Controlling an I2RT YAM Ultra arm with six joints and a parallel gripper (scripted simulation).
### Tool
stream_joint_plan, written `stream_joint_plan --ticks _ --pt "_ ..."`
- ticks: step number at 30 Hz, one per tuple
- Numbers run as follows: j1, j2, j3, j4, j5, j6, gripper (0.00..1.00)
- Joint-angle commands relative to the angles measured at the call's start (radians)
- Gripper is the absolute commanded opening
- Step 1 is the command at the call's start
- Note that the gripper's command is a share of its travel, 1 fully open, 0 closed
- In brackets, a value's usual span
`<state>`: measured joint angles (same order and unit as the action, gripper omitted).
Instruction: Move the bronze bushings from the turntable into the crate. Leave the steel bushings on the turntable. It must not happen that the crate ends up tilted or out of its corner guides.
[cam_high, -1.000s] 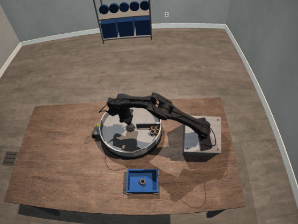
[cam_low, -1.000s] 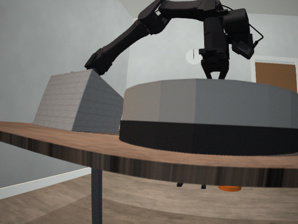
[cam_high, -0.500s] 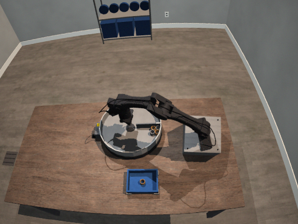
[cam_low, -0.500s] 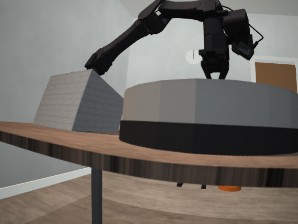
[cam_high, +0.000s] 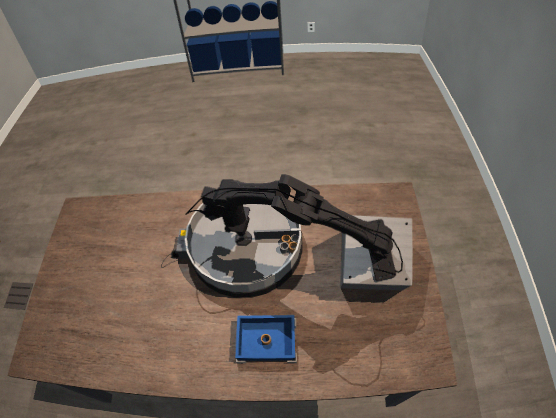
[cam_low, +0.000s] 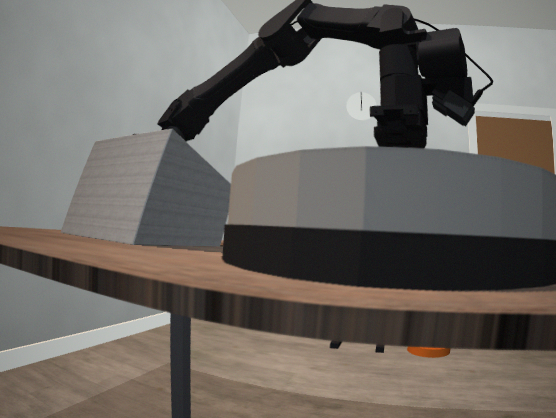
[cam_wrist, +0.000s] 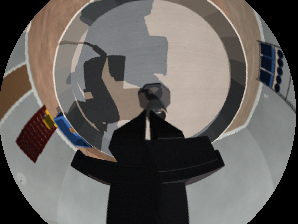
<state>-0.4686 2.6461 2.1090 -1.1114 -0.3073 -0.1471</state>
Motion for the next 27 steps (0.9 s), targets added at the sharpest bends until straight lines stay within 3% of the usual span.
stream_joint_plan --ticks 1,3,8,27 --pt "0.008 0.015 -0.020 0.032 -0.006 0.012 0.00" --pt "0.003 0.017 0.020 0.038 -0.007 0.013 0.00" --pt "0.006 0.025 -0.028 0.052 -0.007 0.016 0.00" --pt "0.006 0.028 -0.023 0.051 -0.007 0.016 0.00"
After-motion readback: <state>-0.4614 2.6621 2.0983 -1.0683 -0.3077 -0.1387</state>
